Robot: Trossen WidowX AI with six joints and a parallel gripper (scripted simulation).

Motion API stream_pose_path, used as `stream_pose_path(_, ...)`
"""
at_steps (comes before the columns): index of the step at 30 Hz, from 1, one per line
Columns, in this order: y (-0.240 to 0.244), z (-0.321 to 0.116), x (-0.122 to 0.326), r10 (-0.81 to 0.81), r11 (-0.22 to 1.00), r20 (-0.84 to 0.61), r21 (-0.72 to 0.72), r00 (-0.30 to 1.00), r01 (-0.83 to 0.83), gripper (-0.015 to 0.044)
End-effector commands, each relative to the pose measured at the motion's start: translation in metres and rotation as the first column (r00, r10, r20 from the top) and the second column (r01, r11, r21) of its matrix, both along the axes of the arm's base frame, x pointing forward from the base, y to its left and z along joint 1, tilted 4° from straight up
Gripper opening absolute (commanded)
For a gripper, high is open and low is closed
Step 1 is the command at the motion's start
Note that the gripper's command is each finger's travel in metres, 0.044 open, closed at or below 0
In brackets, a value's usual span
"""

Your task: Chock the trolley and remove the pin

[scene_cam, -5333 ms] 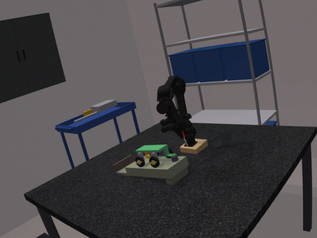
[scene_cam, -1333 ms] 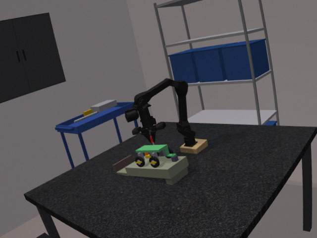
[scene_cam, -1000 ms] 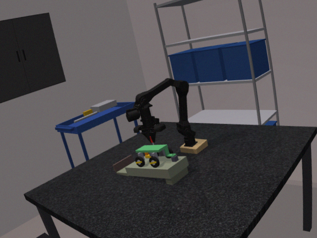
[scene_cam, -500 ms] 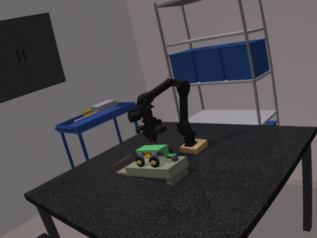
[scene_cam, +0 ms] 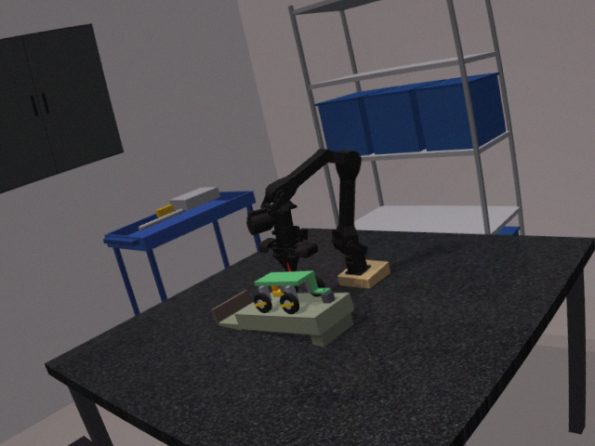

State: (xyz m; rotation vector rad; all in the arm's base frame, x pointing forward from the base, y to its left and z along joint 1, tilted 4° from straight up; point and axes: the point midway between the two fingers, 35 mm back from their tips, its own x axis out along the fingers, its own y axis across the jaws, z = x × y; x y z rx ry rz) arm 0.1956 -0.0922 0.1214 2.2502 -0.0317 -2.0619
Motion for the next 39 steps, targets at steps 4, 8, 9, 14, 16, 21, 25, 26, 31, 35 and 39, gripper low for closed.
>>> stream_pose_path(4, -0.007, -0.019, 0.002, -0.01, 0.996, 0.012, -0.088, 1.0, 0.011, 0.0)
stream_pose_path(8, -0.013, -0.031, 0.003, -0.01, 0.995, 0.013, -0.095, 1.0, 0.012, 0.0)
stream_pose_path(9, -0.015, -0.033, 0.003, -0.01, 0.995, 0.013, -0.095, 1.0, 0.012, 0.0)
stream_pose_path(14, -0.023, -0.048, 0.005, -0.01, 0.995, 0.013, -0.096, 1.0, 0.012, 0.0)
stream_pose_path(16, -0.026, -0.053, 0.006, -0.01, 0.995, 0.013, -0.097, 1.0, 0.012, 0.0)
stream_pose_path(21, -0.027, -0.053, 0.006, -0.01, 0.995, 0.013, -0.097, 1.0, 0.012, 0.0026)
stream_pose_path(25, -0.025, -0.054, 0.006, -0.01, 0.995, 0.013, -0.096, 1.0, 0.012, 0.0131)
stream_pose_path(26, -0.024, -0.054, 0.006, -0.01, 0.995, 0.013, -0.096, 1.0, 0.012, 0.0157)
stream_pose_path(31, -0.02, -0.055, 0.005, -0.01, 0.995, 0.013, -0.096, 1.0, 0.012, 0.019)
stream_pose_path(35, -0.017, -0.056, 0.005, -0.01, 0.995, 0.013, -0.096, 1.0, 0.012, 0.019)
stream_pose_path(39, -0.014, -0.057, 0.005, -0.01, 0.995, 0.013, -0.096, 1.0, 0.012, 0.019)
